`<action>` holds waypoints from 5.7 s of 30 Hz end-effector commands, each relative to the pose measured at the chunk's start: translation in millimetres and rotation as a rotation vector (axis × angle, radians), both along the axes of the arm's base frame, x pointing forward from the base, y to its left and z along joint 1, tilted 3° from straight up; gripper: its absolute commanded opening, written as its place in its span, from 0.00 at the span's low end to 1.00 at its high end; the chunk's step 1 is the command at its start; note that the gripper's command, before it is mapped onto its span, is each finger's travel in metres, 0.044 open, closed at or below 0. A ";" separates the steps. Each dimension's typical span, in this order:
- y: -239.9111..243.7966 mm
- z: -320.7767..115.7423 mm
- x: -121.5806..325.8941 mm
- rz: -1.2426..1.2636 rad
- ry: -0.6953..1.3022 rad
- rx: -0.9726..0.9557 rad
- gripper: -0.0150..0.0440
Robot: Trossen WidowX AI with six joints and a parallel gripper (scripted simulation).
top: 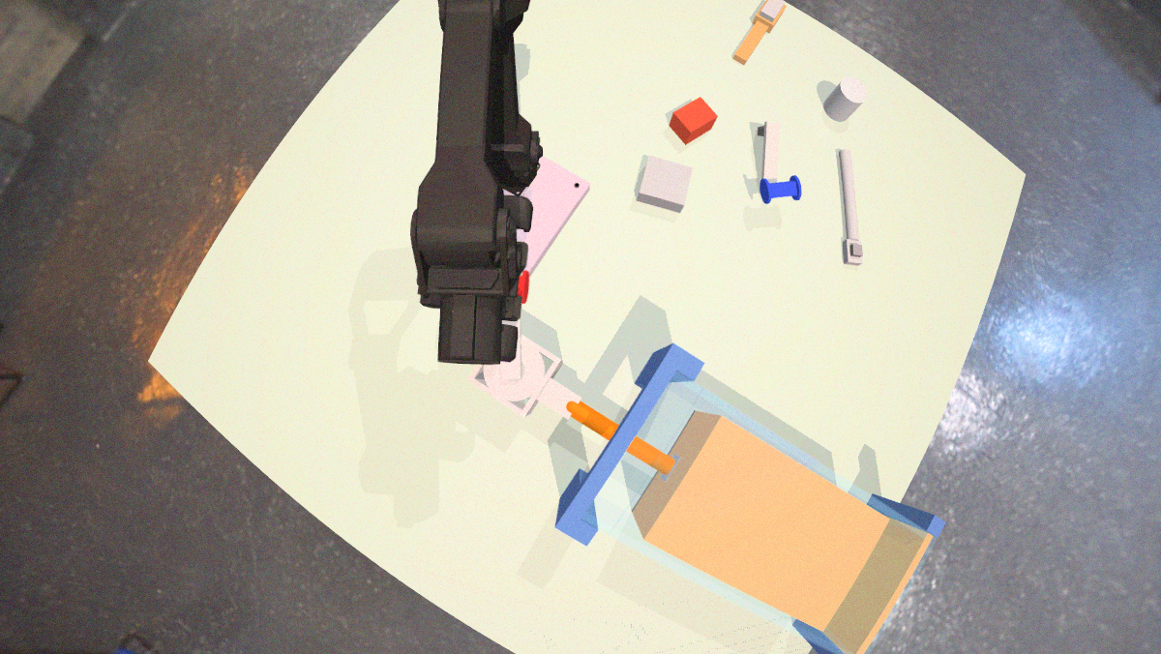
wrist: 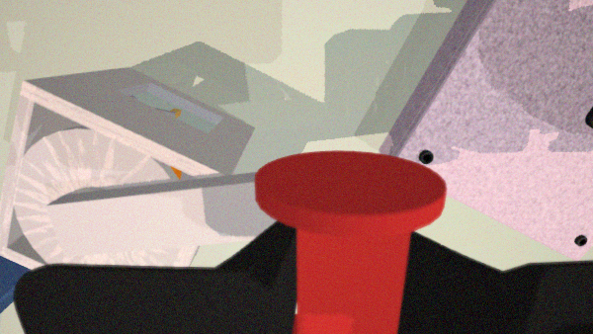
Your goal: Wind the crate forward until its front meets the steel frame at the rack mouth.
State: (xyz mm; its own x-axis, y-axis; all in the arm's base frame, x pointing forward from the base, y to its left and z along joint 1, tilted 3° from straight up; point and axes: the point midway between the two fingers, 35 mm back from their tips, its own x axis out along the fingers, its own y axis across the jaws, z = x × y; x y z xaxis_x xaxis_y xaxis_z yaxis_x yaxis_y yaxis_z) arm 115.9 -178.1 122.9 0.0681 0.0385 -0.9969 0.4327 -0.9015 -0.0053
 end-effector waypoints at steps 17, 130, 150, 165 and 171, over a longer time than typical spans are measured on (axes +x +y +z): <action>-21.5 -2.7 -22.8 -0.019 0.033 -0.021 0.25; -141.6 -2.6 -25.6 -0.019 0.034 -0.033 0.25; -157.1 -1.8 -11.7 -0.019 0.033 -0.034 0.25; -166.8 -1.0 1.0 -0.019 0.031 -0.035 0.25; -170.0 -0.7 6.3 -0.019 0.031 -0.035 0.25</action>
State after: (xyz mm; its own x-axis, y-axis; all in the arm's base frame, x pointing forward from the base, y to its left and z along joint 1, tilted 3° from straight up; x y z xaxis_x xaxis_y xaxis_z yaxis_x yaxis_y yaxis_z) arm 107.0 -338.2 121.4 0.0119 0.0309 -0.9995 0.4015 -0.9156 -0.0235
